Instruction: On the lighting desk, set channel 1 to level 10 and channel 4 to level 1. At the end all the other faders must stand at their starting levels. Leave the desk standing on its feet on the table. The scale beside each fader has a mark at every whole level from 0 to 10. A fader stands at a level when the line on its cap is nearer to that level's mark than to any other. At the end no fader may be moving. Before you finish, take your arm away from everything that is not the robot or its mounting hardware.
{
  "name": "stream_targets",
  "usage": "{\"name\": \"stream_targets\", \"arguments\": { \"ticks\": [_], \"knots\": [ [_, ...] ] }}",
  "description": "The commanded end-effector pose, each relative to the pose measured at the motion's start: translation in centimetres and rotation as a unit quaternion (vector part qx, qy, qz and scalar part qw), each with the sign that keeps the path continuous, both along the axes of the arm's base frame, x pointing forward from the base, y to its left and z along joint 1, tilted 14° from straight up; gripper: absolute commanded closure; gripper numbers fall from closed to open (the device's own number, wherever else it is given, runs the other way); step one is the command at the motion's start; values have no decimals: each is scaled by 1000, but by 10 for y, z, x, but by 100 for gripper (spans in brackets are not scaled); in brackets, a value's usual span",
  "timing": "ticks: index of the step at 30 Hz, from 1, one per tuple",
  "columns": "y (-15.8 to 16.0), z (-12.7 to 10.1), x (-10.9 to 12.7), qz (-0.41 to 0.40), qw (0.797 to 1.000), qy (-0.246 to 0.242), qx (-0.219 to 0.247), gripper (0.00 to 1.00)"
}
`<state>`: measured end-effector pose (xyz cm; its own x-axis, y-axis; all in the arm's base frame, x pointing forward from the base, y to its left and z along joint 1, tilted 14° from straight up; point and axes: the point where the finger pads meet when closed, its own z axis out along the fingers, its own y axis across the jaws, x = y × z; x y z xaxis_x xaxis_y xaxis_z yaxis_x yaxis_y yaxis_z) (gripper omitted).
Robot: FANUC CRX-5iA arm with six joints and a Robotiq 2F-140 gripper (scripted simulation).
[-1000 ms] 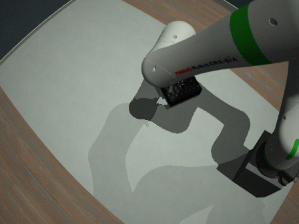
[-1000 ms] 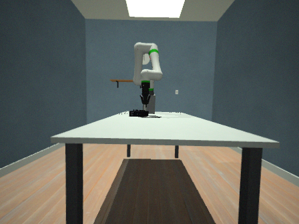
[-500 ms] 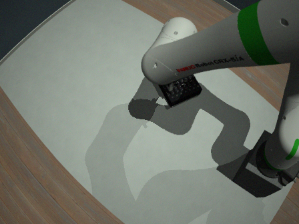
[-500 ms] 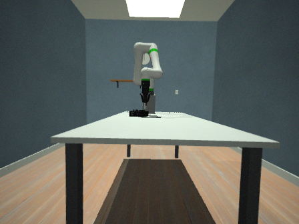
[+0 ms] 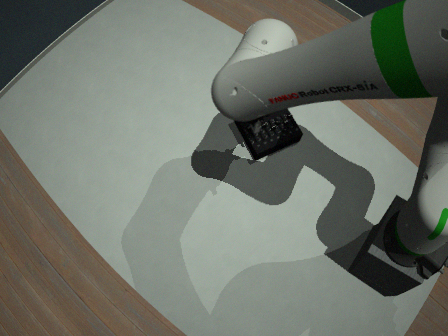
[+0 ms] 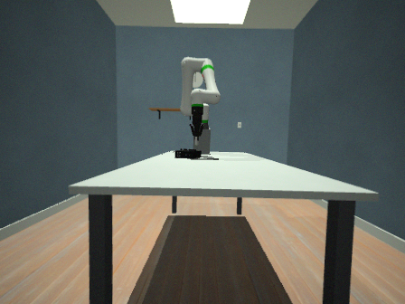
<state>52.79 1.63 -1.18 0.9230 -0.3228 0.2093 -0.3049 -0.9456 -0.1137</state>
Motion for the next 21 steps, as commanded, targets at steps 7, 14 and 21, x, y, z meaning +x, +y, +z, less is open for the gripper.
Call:
{"name": "stream_targets", "arguments": {
  "ticks": [7, 14, 21],
  "knots": [
    [0, 0, 0, 0, 1000, 0, 0, 100],
    [-1, 0, 0, -19, 1000, 1, 4, 100],
    [-4, 0, 0, -97, 995, 4, 24, 100]
  ]
}}
